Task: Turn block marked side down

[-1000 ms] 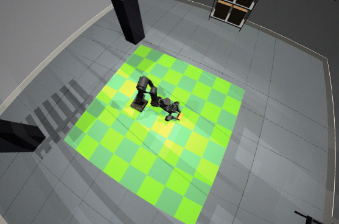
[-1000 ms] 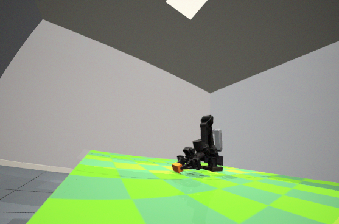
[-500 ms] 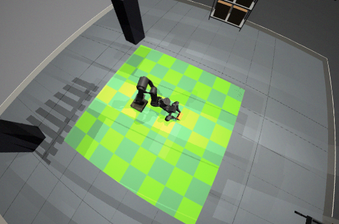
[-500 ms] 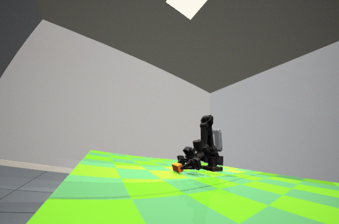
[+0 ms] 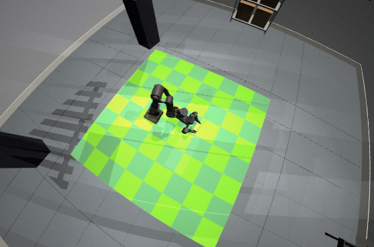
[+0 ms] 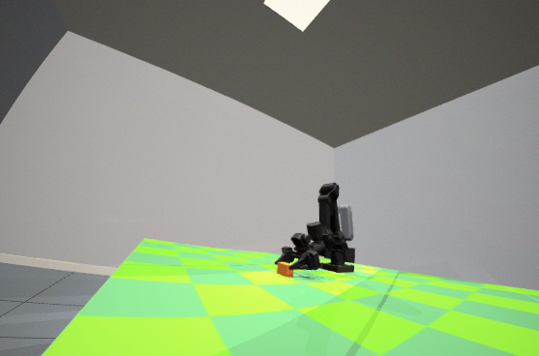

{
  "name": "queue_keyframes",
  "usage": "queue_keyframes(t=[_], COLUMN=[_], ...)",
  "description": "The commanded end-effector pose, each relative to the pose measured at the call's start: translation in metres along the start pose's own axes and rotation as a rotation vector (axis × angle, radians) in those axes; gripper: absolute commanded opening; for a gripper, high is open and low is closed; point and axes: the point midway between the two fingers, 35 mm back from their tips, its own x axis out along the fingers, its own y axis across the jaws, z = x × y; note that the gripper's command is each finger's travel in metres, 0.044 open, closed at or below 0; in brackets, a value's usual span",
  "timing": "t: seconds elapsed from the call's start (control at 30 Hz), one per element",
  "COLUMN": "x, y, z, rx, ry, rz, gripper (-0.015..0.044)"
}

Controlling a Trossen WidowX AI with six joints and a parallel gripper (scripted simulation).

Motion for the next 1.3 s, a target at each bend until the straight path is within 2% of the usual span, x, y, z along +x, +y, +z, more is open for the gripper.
queue_keyframes(t=[0.0, 0.97, 1.13, 1.27], x=[0.0, 0.001, 0.013, 0.009], y=[0.0, 0.0, 0.005, 0.007], z=[0.0, 0.0, 0.008, 0.022], rx=[-0.004, -0.004, -0.008, -0.008], ry=[-0.002, 0.004, 0.155, 0.296], rz=[-0.003, -0.002, 0.003, 0.005], gripper=[0.044, 0.044, 0.044, 0.044])
